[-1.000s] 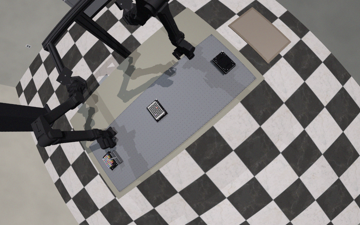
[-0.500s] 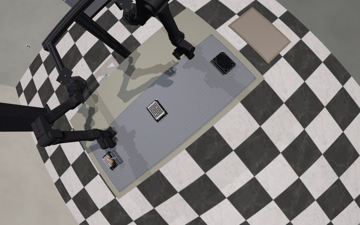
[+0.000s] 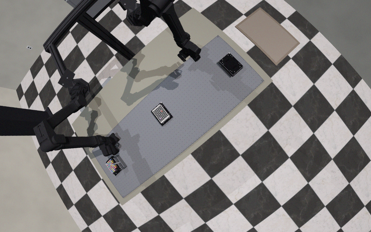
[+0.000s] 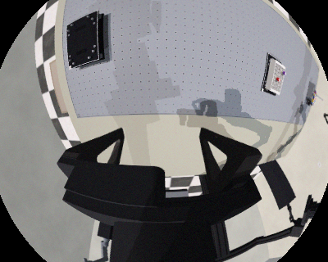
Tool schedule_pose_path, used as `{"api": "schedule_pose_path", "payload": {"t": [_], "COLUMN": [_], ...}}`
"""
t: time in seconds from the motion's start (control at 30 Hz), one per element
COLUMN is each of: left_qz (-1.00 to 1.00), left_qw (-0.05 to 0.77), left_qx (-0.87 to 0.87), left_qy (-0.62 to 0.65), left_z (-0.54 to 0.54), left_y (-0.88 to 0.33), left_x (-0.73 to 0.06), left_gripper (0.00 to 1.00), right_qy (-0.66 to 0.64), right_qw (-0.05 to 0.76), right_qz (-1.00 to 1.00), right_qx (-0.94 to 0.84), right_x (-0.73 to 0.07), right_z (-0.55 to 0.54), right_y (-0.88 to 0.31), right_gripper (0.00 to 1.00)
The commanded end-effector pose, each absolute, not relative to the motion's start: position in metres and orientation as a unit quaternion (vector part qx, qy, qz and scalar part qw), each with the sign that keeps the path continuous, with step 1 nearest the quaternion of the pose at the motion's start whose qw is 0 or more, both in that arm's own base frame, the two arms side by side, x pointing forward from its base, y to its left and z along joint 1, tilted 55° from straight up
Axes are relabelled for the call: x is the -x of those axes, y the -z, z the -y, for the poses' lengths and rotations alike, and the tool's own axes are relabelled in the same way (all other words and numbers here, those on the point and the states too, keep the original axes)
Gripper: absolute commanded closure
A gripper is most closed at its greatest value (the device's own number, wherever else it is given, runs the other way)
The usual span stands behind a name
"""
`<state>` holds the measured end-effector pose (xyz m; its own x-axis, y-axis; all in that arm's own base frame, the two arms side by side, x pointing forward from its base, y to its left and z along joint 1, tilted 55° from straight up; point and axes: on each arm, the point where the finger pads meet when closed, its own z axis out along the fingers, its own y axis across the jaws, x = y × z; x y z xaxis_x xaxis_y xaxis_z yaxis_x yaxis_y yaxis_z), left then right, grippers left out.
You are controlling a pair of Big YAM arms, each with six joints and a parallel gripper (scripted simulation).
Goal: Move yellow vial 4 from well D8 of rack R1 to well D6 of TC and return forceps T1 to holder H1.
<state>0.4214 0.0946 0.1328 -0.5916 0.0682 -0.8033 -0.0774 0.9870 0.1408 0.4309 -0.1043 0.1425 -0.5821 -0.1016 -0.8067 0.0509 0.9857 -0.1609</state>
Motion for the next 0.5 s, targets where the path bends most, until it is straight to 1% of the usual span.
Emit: {"api": "schedule_pose_path", "payload": {"t": [0.0,0.47], "left_qz": [-0.876,-0.876], "left_qw": [0.473,0.473], "left_qx": [-0.002,-0.002], "left_qy": [-0.090,-0.090], "left_z": [-0.098,-0.098], "left_y": [-0.150,-0.150], "left_x": [-0.424,-0.424], "left_gripper": [0.00,0.00], "right_qy": [0.094,0.094], "right_qw": [0.449,0.450], "right_qz": [-0.889,-0.888], "right_qx": [0.017,0.017], "right_x": [-0.435,-0.451], "right_z": [0.123,0.167], "right_y": [-0.144,-0.160], "right_gripper": [0.76,0.76]}}
